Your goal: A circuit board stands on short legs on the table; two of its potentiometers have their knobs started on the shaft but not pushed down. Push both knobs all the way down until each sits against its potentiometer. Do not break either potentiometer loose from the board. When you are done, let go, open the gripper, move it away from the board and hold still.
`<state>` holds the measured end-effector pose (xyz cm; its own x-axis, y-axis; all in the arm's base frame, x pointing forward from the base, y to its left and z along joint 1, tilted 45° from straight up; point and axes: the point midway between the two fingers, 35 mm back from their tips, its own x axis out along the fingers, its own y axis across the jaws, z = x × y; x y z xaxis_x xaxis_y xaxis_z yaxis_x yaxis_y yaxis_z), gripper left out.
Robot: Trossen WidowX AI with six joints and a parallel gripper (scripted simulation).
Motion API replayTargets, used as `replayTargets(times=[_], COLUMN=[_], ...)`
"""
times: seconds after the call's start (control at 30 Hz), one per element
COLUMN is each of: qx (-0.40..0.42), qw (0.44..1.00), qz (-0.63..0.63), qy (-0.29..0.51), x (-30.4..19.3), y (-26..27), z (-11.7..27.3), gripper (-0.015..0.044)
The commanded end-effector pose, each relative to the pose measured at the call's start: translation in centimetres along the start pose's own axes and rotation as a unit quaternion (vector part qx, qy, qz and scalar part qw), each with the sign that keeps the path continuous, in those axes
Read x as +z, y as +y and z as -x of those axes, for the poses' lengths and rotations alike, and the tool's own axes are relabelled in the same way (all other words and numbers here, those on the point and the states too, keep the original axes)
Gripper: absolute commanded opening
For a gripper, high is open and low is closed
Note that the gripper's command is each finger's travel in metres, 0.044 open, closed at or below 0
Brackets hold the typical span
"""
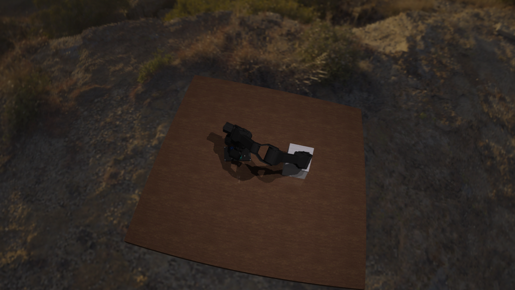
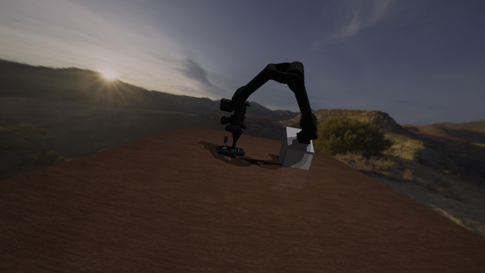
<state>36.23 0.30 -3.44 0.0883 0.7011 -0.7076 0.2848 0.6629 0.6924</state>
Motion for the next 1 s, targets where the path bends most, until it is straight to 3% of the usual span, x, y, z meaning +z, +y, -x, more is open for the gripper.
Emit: replayTargets(times=[0.0, 0.37, 0.63, 0.9, 0.97], qx=[-0.001, -0.001, 0.001, -0.036, -0.032], qw=[1.0, 1.0, 1.0, 0.999, 0.999], qz=[0.007, 0.007, 0.004, 0.034, 0.031], qy=[0.003, 0.002, 0.006, -0.016, -0.014], x=[0.1, 0.1, -0.1, 0.9, 1.5], y=[0.2, 0.1, 0.1, -0.9, -0.8], z=[0.2, 1.8, 1.2, 2.3, 2.9], gripper=[0.0, 0.0, 0.021, 0.0, 0.0])
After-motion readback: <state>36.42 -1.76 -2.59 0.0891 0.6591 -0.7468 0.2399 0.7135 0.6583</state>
